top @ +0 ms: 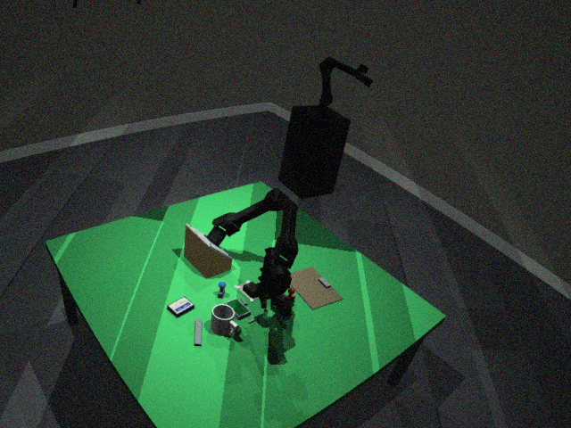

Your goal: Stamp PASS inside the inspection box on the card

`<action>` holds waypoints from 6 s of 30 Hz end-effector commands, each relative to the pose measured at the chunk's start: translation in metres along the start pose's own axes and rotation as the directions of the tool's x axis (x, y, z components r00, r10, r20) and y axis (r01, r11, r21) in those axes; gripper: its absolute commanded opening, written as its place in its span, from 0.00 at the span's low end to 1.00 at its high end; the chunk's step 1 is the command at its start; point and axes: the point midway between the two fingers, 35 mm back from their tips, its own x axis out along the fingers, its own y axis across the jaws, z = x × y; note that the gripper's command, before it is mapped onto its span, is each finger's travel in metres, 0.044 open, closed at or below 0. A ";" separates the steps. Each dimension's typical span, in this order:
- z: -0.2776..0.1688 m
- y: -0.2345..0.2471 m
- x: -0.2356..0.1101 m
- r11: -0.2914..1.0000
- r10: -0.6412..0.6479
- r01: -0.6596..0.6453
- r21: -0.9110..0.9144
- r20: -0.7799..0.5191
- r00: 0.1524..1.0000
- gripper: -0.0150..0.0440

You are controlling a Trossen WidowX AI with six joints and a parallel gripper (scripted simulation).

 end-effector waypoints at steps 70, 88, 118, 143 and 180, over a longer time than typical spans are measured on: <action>-0.060 -0.074 -0.023 1.000 -0.012 0.012 -0.002 -0.002 1.000 0.25; -0.059 -0.075 -0.011 1.000 -0.012 0.012 -0.001 -0.001 1.000 0.25; -0.059 -0.074 0.009 1.000 -0.011 0.011 0.000 -0.001 1.000 0.25; -0.060 -0.074 0.026 1.000 -0.010 0.010 0.001 -0.001 1.000 0.25; -0.060 -0.074 0.032 1.000 -0.010 0.010 -0.007 -0.001 1.000 0.25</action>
